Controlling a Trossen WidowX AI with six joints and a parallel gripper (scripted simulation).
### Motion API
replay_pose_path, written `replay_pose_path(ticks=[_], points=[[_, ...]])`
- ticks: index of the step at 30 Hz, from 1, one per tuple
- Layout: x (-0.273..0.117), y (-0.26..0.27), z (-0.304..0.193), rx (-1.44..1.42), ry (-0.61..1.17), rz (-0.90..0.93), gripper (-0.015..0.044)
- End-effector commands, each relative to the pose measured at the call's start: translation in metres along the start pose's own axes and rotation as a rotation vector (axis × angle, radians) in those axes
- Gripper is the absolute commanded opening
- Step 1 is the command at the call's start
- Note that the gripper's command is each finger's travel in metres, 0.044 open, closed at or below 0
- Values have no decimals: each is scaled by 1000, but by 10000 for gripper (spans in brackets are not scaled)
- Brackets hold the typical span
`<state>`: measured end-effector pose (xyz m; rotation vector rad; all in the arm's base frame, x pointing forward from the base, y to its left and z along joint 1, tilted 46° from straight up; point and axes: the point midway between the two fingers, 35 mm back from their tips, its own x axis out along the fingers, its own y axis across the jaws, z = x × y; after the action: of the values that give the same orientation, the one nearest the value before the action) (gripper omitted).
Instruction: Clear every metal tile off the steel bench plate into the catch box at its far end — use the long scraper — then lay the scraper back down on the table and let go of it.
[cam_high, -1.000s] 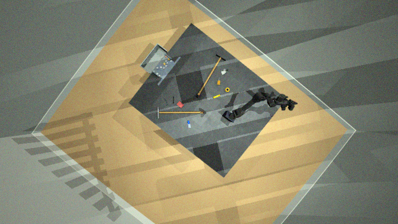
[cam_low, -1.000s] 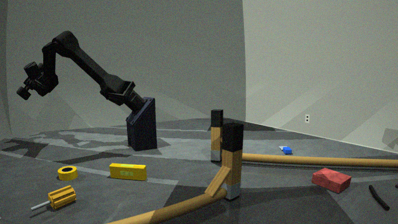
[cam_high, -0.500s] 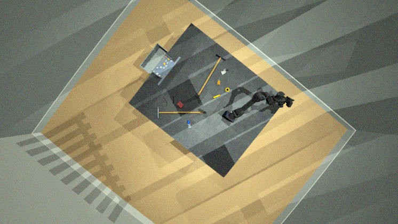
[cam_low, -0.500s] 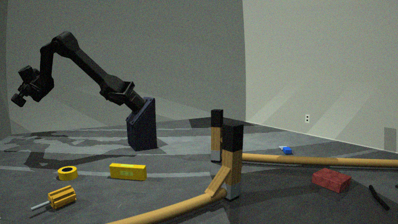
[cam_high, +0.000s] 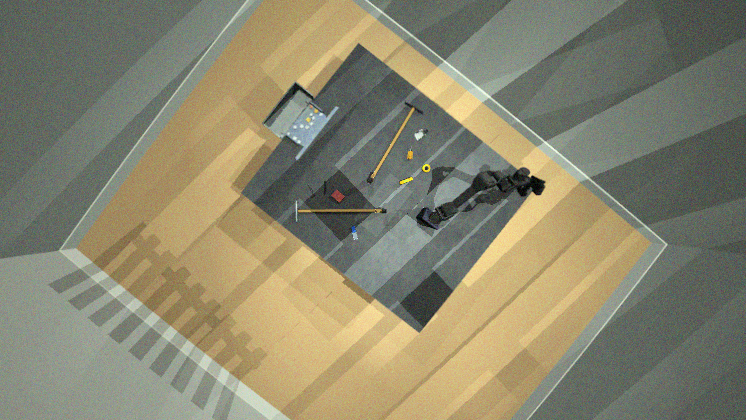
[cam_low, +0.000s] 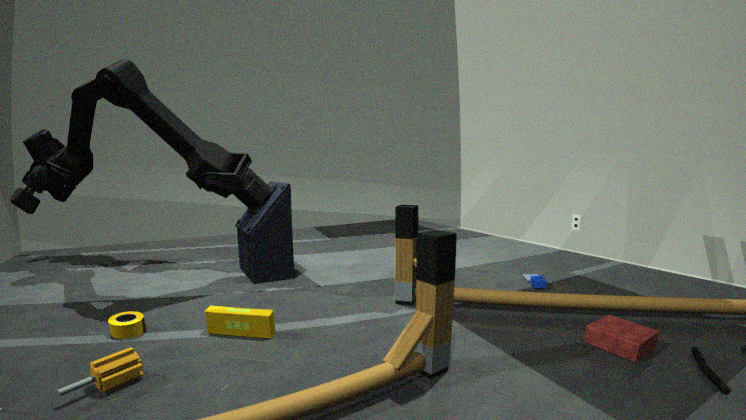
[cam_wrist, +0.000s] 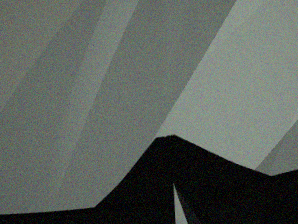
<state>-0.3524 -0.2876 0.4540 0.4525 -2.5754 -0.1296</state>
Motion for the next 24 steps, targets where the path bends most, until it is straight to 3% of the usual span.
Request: replay_pose_path(ticks=[1, 24], points=[[-3, -12, -4, -9, -6, -25, 0], [-26, -78, -23, -49, -23, -183, 0]])
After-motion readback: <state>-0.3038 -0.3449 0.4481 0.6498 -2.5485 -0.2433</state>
